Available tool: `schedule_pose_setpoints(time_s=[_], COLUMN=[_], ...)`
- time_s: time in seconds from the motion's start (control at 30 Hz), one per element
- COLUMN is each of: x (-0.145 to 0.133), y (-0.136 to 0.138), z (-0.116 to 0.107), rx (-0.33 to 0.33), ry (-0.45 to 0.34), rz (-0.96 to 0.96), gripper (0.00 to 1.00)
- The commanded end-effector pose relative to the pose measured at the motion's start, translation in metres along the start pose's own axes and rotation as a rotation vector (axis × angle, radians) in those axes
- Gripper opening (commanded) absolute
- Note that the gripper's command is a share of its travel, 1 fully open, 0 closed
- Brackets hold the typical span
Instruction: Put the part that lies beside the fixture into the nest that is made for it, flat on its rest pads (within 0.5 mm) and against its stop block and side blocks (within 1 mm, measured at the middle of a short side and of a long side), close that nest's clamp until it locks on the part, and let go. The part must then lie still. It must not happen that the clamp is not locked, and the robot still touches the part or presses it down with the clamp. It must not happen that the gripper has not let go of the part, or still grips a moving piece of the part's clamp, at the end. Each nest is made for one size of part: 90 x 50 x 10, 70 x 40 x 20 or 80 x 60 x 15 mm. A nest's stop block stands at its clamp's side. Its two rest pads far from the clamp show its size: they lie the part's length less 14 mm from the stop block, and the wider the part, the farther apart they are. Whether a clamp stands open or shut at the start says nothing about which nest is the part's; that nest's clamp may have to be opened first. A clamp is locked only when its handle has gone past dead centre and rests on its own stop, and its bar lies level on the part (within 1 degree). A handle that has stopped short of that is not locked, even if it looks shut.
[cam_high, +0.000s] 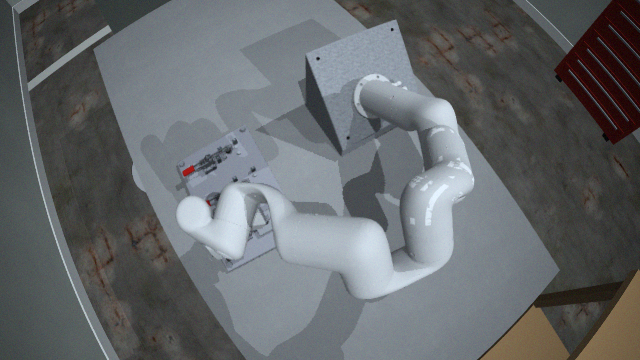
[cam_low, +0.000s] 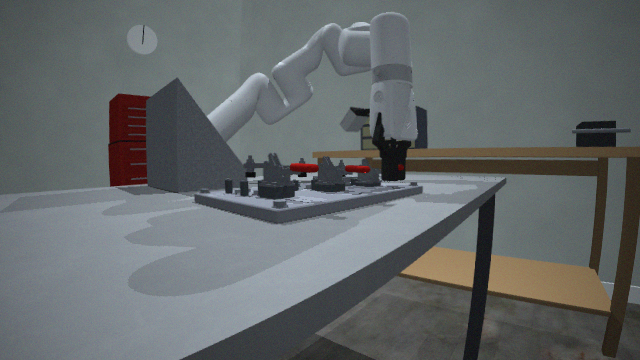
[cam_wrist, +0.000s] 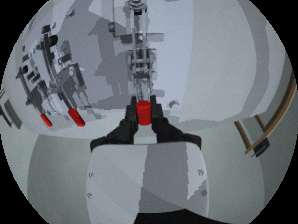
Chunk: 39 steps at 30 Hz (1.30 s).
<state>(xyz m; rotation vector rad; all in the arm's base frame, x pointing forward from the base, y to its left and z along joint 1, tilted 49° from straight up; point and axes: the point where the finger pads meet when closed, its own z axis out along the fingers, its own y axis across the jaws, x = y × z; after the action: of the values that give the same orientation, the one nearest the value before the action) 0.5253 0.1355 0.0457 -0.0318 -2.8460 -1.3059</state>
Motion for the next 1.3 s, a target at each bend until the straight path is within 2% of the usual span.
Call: schedule_pose_setpoints(time_s=[0.0, 0.77, 0.8, 1.27], x=[-0.0010, -0.0015, -0.0015, -0.0015], y=[0.0001, 0.0001, 0.0001, 0.0001], z=[0.0002, 0.0013, 0.0013, 0.0013], rx=[0.000, 0.000, 0.000, 0.000], ry=[-0.002, -0.002, -0.002, -0.002], rz=[0.000, 0.000, 0.000, 0.000], gripper=[0.00, 0.00, 0.47, 0.47])
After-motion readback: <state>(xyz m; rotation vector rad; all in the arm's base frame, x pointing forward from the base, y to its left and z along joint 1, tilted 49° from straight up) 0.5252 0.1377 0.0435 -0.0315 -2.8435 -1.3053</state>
